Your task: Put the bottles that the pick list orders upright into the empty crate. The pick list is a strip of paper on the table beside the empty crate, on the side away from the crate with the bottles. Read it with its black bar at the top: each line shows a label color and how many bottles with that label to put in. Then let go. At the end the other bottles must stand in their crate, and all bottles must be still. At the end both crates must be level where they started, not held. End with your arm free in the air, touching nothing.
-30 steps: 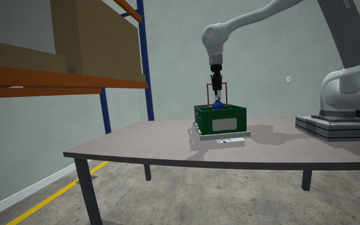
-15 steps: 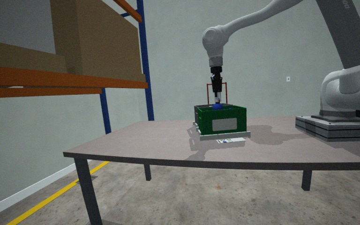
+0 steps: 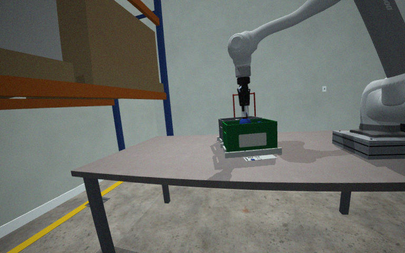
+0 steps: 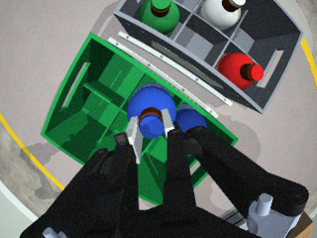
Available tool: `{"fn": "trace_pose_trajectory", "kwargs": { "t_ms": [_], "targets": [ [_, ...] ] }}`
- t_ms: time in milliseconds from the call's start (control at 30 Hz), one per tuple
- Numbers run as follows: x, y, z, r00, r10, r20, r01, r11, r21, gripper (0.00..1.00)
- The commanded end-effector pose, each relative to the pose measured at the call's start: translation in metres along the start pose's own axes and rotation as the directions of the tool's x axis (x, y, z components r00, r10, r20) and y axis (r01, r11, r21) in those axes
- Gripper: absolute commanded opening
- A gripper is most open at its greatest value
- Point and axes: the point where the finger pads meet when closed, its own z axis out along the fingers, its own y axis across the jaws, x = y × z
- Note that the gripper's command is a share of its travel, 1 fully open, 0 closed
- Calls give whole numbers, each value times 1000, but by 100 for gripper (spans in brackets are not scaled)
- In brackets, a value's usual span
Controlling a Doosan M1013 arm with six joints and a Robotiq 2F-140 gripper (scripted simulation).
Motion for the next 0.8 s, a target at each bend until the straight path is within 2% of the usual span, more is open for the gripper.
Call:
{"fn": "trace_pose_trajectory", "kwargs": {
  "t_ms": [0, 767],
  "targets": [
    [0, 0, 4, 1000, 0, 0, 0, 1000, 0, 0],
    [0, 0, 25, 1000, 0, 0, 0, 1000, 0, 0]
  ]
}}
